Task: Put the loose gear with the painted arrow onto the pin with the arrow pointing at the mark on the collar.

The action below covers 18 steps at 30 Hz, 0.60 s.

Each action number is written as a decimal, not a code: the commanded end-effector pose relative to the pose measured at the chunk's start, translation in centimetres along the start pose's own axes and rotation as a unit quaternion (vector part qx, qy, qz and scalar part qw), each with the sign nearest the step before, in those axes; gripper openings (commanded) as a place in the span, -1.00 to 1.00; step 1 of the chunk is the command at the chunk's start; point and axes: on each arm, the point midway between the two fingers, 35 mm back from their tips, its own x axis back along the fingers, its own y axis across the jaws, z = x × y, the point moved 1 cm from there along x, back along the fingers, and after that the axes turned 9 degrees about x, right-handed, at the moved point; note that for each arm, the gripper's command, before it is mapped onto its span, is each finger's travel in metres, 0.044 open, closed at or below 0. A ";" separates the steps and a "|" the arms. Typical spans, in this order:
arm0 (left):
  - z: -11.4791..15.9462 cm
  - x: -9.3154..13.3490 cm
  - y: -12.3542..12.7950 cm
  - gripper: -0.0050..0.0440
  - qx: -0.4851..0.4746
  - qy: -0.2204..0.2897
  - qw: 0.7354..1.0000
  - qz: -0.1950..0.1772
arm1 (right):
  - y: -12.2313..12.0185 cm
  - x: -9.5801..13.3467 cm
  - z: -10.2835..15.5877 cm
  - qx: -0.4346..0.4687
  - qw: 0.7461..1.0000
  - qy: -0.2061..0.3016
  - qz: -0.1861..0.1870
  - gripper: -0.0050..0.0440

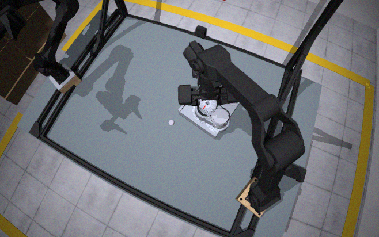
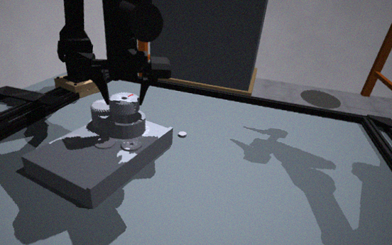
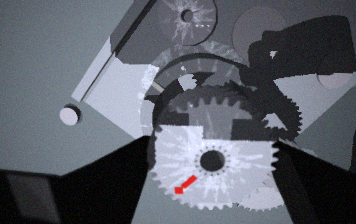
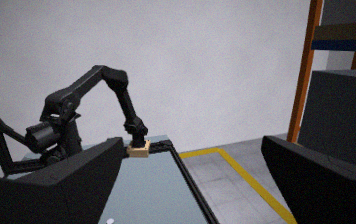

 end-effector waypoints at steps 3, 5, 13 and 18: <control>0.1 0.9 0.2 -0.80 -0.007 -0.015 1.000 -0.004 | 0.0 0.0 0.0 -0.003 1.000 0.000 -0.001 0.84; 0.1 0.9 0.2 -0.80 -0.007 -0.015 1.000 -0.004 | 0.0 0.0 0.0 -0.003 1.000 0.000 -0.001 0.84; 0.0 0.0 0.2 -0.80 -0.007 -0.015 1.000 -0.004 | 0.0 0.0 0.0 -0.003 1.000 0.000 -0.001 0.84; 0.0 -0.3 0.2 -0.80 -0.007 -0.015 1.000 -0.004 | 0.0 0.0 0.0 -0.003 1.000 0.000 -0.001 0.84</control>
